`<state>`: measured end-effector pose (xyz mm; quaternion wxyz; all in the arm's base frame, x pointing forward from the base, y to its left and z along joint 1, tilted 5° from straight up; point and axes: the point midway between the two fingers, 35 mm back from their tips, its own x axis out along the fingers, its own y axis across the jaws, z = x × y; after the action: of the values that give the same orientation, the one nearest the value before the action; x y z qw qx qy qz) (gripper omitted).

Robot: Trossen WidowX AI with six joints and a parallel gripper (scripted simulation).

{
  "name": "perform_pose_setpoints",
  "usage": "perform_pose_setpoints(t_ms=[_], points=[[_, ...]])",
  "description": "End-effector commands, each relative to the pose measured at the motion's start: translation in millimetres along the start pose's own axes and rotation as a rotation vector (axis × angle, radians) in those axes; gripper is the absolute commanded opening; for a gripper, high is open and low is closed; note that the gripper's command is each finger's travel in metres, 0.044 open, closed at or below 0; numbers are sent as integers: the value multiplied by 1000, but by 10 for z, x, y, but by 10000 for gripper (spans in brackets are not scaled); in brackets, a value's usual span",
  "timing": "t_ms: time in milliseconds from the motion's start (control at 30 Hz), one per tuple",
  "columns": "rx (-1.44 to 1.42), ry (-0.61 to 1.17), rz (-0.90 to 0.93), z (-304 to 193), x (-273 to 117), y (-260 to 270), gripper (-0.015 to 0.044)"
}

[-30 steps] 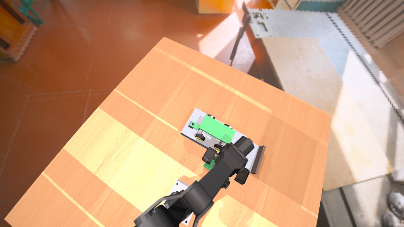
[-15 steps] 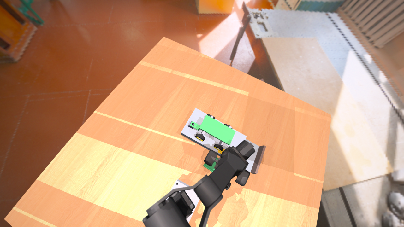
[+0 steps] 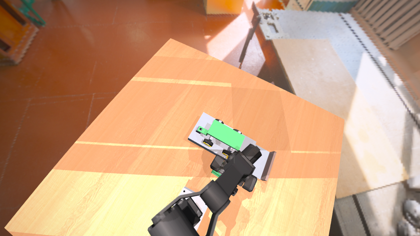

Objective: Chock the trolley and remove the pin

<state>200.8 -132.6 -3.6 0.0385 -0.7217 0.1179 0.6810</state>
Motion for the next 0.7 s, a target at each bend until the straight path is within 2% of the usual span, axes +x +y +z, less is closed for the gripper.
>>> perform_pose_setpoints(t_ms=[0,667], points=[[2,0,5,0,9,-29,190],[2,0,4,0,51,-172,190]])
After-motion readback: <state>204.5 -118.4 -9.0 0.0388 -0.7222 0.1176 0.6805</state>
